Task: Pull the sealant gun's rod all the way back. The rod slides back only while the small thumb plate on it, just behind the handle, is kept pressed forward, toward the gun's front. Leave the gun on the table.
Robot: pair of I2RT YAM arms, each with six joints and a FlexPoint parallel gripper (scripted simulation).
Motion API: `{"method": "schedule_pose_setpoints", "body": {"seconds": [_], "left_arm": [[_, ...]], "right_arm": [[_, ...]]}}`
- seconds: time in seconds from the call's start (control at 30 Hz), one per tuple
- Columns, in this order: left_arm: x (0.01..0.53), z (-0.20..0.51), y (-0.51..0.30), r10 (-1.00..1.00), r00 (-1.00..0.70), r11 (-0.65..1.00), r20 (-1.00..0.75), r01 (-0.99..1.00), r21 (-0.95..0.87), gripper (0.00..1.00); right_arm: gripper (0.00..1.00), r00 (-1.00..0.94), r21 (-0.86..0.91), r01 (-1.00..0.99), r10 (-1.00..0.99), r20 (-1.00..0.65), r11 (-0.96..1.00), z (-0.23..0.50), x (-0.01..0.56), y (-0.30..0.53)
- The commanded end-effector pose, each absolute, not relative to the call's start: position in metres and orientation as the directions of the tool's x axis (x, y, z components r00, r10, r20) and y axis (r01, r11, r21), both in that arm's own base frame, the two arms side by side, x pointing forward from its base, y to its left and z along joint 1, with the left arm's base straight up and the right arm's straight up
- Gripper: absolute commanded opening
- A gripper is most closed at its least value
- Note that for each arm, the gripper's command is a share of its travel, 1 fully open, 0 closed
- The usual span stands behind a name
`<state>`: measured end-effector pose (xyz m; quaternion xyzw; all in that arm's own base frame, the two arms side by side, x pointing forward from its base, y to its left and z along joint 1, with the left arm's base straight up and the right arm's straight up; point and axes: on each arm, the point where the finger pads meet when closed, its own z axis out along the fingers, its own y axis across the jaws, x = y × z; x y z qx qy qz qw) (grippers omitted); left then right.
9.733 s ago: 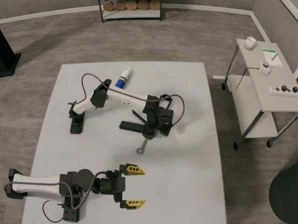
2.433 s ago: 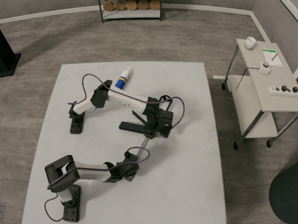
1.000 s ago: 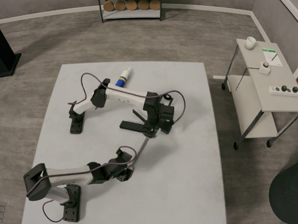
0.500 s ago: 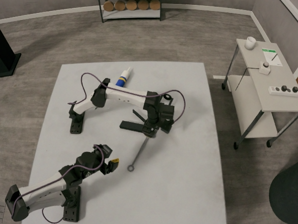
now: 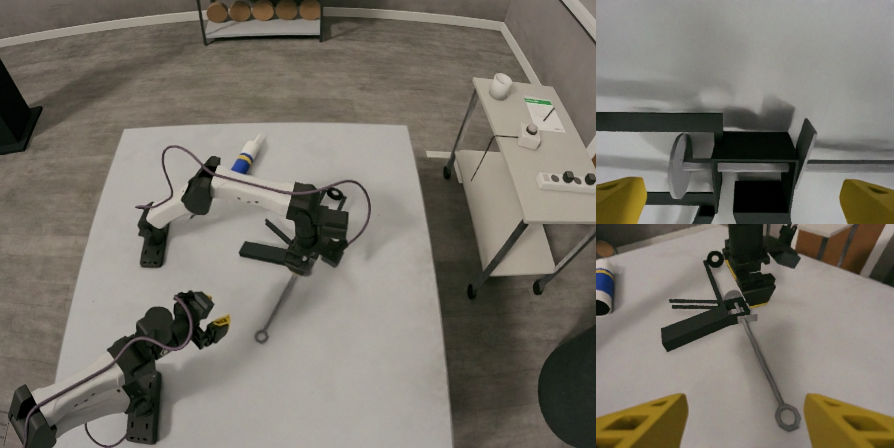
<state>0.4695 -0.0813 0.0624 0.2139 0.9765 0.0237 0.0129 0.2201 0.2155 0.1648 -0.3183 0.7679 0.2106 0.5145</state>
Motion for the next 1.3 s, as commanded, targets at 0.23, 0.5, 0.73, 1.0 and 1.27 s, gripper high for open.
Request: {"method": "schedule_pose_setpoints", "body": {"seconds": [0.23,0.5,0.73,1.0,1.27], "left_arm": [[0.471,0.049,-0.073,0.422,-0.907,0.905,-0.016,0.420,0.070,1.00],[0.469,0.029,-0.073,0.420,-0.907,0.905,0.005,0.419,0.065,1.00],[0.469,0.014,-0.072,0.420,-0.907,0.905,0.013,0.420,0.061,1.00],[0.470,0.012,-0.072,0.419,-0.908,0.906,0.007,0.418,0.063,0.84],[0.468,0.024,-0.076,0.419,-0.908,0.906,-0.010,0.418,0.060,0.59]], "right_arm": [[0.66,-0.249,0.000,-0.701,-0.244,-0.937,0.713,0.174,0.222,0.218],[0.66,-0.249,0.000,-0.701,-0.244,-0.937,0.713,0.174,0.222,0.218],[0.66,-0.249,0.000,-0.701,-0.244,-0.937,0.713,0.174,0.222,0.218],[0.66,-0.249,0.000,-0.701,-0.244,-0.937,0.713,0.174,0.222,0.218],[0.66,-0.249,0.000,-0.701,-0.244,-0.937,0.713,0.174,0.222,0.218]]}}
